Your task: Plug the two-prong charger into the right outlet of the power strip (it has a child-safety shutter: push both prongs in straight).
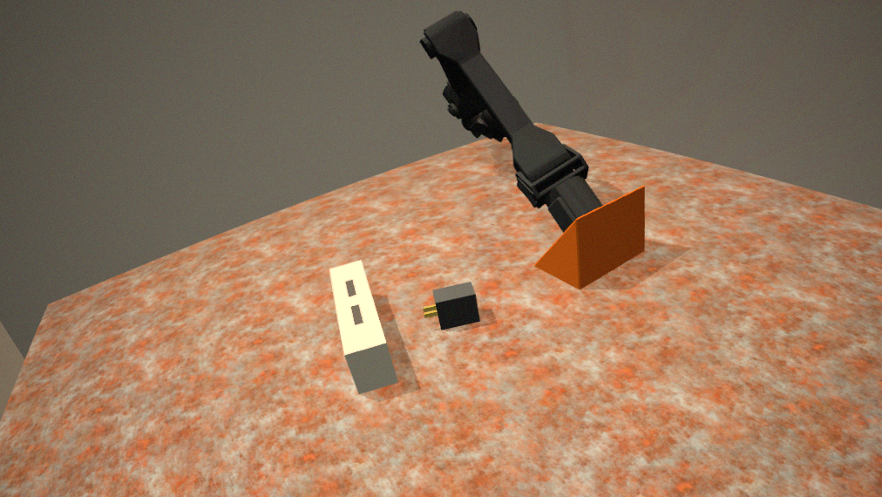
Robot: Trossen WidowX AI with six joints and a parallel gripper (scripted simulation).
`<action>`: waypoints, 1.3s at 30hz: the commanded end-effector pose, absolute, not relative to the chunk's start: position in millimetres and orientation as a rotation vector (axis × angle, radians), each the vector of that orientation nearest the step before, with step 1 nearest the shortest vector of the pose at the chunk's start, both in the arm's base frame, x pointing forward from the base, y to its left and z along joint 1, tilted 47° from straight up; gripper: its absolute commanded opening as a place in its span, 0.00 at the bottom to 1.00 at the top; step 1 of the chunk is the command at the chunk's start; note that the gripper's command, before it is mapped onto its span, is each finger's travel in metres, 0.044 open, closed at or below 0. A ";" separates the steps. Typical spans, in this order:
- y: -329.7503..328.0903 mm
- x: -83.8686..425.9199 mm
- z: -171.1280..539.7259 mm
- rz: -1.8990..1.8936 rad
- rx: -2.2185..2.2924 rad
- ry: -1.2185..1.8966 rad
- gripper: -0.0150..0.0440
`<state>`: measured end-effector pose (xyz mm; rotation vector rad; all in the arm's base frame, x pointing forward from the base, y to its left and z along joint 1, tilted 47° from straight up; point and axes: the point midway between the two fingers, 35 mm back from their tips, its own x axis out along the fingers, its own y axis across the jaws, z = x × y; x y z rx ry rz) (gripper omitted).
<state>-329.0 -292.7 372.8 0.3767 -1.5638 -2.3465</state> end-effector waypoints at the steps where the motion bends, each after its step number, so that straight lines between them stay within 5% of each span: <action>1: -300.8 -312.7 379.7 -2.317 0.390 -1.503 1.00; 39: -363.2 -142.2 420.3 -1.927 0.525 -1.147 1.00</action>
